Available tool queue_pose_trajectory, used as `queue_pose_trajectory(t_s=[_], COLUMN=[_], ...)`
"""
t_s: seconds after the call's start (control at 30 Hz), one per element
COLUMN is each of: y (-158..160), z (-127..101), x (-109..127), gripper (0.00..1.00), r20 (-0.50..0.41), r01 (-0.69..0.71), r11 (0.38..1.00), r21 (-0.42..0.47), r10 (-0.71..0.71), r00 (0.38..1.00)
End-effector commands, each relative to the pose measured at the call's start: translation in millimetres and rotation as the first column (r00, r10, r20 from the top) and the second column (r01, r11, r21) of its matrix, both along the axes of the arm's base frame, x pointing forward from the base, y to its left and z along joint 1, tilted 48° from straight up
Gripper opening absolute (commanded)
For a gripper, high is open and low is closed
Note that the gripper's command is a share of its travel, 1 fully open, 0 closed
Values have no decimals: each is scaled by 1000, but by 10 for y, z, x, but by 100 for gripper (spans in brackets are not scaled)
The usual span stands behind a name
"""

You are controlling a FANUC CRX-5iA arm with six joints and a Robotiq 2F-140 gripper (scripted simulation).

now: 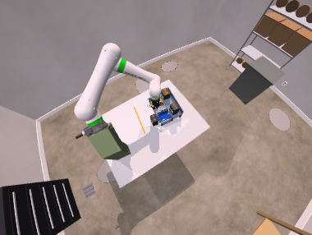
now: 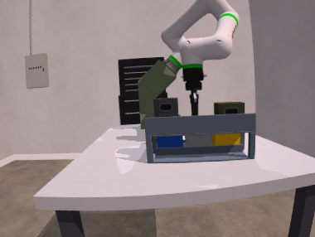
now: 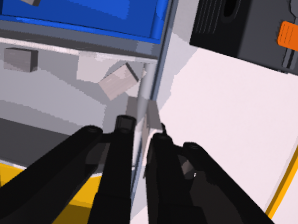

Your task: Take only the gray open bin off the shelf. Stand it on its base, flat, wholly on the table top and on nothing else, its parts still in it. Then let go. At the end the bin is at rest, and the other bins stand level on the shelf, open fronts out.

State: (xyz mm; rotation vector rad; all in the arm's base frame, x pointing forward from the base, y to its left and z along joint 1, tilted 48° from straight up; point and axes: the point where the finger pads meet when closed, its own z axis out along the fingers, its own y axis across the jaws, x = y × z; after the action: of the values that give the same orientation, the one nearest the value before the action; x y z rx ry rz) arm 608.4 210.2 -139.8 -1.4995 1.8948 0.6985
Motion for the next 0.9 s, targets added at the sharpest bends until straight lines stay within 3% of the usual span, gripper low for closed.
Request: queue_pose_trajectory(t_s=[0.0, 0.43, 0.6, 0.87], y=[2, 4, 69, 69], z=[-4, -6, 3, 3], x=[3, 3, -290, -290], gripper=[0, 0, 0, 0], r20=[0, 0, 0, 0], r01=[0, 0, 0, 0], r11=[1000, 1000, 1000, 1000], r21=[0, 0, 0, 0], r10=[0, 0, 0, 0], r00=[1000, 1000, 1000, 1000])
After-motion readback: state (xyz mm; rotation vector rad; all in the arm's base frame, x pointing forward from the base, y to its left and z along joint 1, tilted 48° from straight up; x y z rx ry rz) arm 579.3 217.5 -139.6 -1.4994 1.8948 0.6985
